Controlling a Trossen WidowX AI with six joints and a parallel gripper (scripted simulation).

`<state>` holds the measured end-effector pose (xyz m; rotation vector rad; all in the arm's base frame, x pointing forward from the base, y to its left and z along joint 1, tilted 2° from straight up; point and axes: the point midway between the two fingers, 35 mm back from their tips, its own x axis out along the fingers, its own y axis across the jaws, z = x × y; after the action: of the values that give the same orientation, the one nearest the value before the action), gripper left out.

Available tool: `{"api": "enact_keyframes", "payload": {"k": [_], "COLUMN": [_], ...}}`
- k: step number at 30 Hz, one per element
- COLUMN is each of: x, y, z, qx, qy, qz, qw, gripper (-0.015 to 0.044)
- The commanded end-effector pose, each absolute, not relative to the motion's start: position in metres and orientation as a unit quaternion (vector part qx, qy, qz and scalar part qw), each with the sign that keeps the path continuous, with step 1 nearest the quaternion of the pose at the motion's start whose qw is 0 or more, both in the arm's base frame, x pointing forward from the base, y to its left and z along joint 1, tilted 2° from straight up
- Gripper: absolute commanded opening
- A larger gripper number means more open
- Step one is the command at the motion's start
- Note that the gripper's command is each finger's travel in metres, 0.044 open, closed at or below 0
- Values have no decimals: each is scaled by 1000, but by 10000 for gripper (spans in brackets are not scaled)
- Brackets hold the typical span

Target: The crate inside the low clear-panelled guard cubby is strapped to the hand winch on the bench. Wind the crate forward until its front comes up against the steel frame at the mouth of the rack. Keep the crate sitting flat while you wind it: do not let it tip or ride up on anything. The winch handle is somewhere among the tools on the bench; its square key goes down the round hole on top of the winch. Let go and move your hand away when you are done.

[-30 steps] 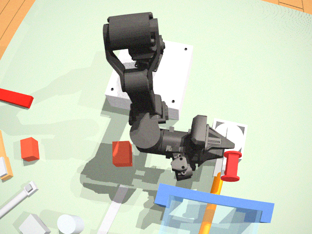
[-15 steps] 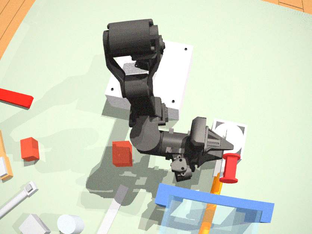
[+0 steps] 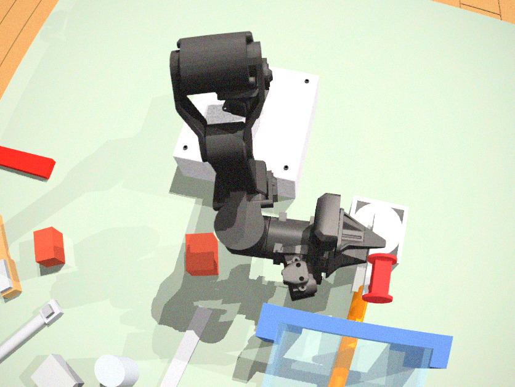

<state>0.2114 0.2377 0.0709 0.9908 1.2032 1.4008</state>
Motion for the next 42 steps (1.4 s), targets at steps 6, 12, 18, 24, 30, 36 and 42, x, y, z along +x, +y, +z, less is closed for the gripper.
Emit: {"api": "enact_keyframes", "payload": {"k": [6, 12, 18, 24, 30, 36, 42], "x": [213, 213, 211, 220, 222, 221, 221], "y": [238, 238, 238, 201, 137, 130, 130], "z": [72, 72, 71, 68, 66, 66, 66], "qx": [406, 406, 410, 434, 483, 489, 489], "qy": [491, 491, 497, 484, 450, 445, 445], "qz": [584, 584, 579, 555, 510, 505, 505], "qw": [503, 503, 499, 520, 551, 555, 555], "gripper": [240, 240, 240, 240, 240, 240, 240]}}
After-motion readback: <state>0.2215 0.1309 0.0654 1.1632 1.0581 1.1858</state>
